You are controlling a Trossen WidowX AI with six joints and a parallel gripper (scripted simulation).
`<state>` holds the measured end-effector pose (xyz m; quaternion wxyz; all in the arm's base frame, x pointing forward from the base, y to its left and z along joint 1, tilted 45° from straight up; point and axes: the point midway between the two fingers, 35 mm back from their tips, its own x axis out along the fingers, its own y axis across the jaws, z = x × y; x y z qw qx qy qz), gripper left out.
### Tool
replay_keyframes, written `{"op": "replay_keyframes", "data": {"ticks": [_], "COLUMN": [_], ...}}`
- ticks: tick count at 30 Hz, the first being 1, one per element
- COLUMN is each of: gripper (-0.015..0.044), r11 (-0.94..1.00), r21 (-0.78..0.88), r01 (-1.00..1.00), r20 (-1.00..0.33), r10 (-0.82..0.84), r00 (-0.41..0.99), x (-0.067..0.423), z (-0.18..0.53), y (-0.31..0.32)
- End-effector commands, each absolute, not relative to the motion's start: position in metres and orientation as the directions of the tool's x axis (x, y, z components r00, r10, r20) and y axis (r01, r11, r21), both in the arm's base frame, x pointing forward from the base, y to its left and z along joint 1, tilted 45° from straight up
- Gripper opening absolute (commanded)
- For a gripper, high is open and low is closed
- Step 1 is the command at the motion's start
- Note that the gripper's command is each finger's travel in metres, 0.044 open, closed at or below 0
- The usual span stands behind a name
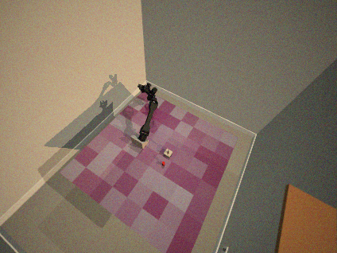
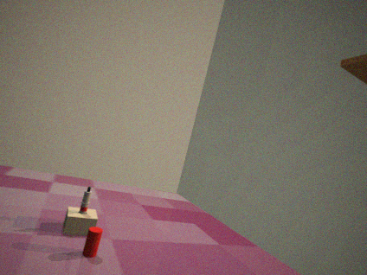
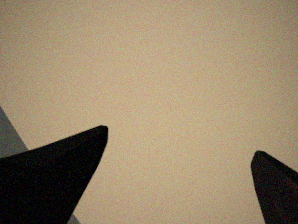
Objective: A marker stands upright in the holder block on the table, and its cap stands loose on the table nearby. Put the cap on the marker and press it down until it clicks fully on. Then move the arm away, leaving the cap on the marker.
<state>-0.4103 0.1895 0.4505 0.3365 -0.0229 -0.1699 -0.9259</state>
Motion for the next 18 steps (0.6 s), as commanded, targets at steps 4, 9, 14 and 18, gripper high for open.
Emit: {"op": "replay_keyframes", "data": {"ticks": [4,9,14,18], "gripper": [0.0295,0.0236,0.0236,0.0236], "r11": [-0.711,-0.766,-0.856,-0.910], "r21": [0.316,0.322,0.310,0.304], "r01": [0.628,0.556,0.414,0.282], "r20": [0.157,0.172,0.198,0.215], "r10": [-0.614,-0.530,-0.368,-0.223], "r00": [-0.773,-0.830,-0.909,-0.951], "x": [-0.414,-0.403,-0.371,-0.339], "z": [0.446,0.447,0.456,0.464], "y": [0.187,0.216,0.270,0.311]}}
